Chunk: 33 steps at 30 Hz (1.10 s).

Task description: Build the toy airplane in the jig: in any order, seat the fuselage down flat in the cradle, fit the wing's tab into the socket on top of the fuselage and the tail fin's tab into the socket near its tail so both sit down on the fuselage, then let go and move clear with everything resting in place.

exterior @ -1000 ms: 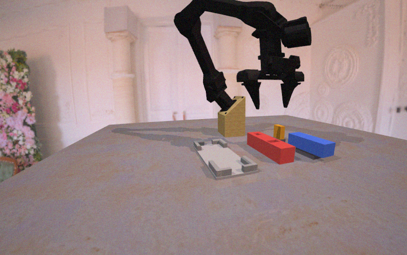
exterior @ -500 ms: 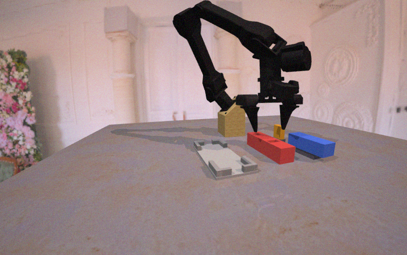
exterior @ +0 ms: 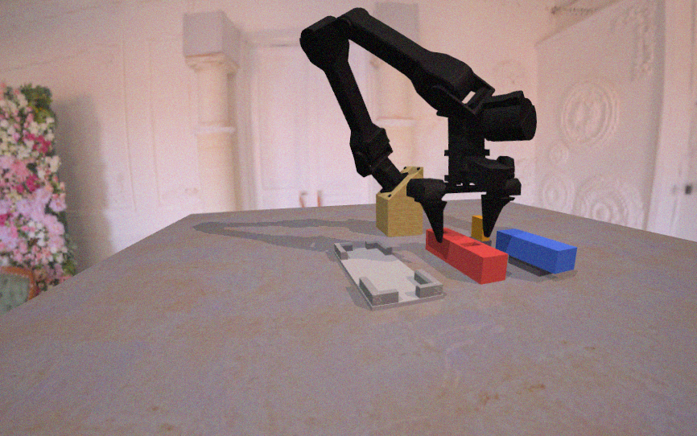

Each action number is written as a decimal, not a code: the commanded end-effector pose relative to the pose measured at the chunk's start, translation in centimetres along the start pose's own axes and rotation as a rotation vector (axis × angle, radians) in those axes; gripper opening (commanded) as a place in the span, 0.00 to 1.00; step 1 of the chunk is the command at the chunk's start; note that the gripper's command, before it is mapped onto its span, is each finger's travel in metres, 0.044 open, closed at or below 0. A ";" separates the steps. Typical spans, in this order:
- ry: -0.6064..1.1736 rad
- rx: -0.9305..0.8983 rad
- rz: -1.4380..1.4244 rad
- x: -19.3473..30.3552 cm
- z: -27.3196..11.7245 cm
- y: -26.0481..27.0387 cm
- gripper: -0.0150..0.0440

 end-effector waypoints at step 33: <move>0.006 0.011 -0.009 0.5 3.6 -0.3 0.55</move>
Point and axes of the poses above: the point midway between the two fingers, 35 mm back from their tips, its own z axis out along the fingers, its own y axis across the jaws, x = y × z, the point moved 3 cm from there along -z, back along the fingers, and after that the axes turned 10 degrees about z, right-handed, at the moved point
